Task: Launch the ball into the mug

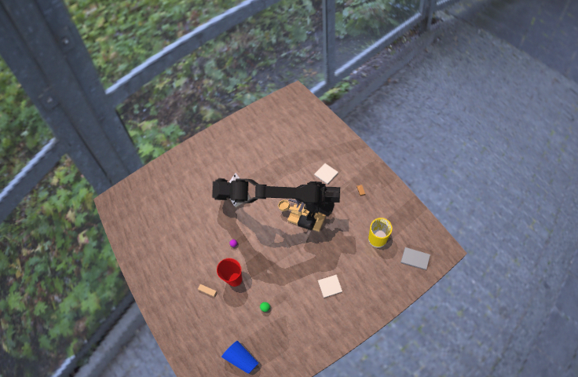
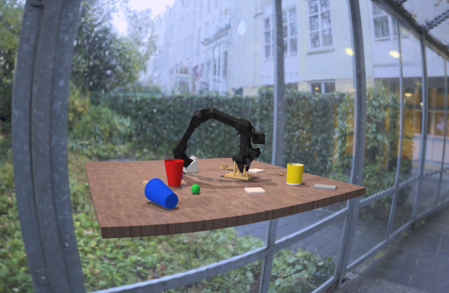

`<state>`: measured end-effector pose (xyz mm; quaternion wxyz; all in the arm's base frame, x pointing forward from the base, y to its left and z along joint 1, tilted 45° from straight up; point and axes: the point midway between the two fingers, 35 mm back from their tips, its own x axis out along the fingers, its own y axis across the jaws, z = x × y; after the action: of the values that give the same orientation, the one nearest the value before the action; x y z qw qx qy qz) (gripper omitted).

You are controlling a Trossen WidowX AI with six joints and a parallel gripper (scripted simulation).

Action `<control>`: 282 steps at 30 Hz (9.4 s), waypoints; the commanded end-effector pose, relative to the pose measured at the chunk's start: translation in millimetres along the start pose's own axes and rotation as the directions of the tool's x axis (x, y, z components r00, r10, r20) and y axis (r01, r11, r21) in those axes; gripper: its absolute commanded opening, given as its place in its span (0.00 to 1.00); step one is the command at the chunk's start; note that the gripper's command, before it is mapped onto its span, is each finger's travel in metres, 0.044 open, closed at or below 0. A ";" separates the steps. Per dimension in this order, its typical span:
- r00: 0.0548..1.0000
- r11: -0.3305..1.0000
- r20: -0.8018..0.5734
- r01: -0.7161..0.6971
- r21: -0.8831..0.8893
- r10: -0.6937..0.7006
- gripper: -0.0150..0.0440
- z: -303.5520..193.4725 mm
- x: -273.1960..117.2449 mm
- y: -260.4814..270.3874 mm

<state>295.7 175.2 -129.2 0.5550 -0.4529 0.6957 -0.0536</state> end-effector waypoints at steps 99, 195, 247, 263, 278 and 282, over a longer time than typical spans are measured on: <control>1.000 1.000 -0.006 0.002 -0.011 -0.002 1.00 -2.2 -58.0 0.8; 1.000 1.000 -0.004 0.003 -0.007 -0.003 0.25 -0.5 -18.6 0.1; 1.000 1.000 0.016 -0.002 -0.011 0.002 1.00 2.9 -92.2 1.8; 0.998 0.995 0.064 -0.023 0.094 0.017 0.76 -39.3 -125.7 -94.0; 1.000 0.906 0.012 -0.002 0.424 -0.003 0.76 -204.0 -65.1 -216.8; 1.000 0.861 -0.014 0.018 0.508 -0.013 0.76 -253.1 -41.4 -221.7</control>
<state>250.5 4.2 123.0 0.6497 -0.3151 0.6607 -0.2051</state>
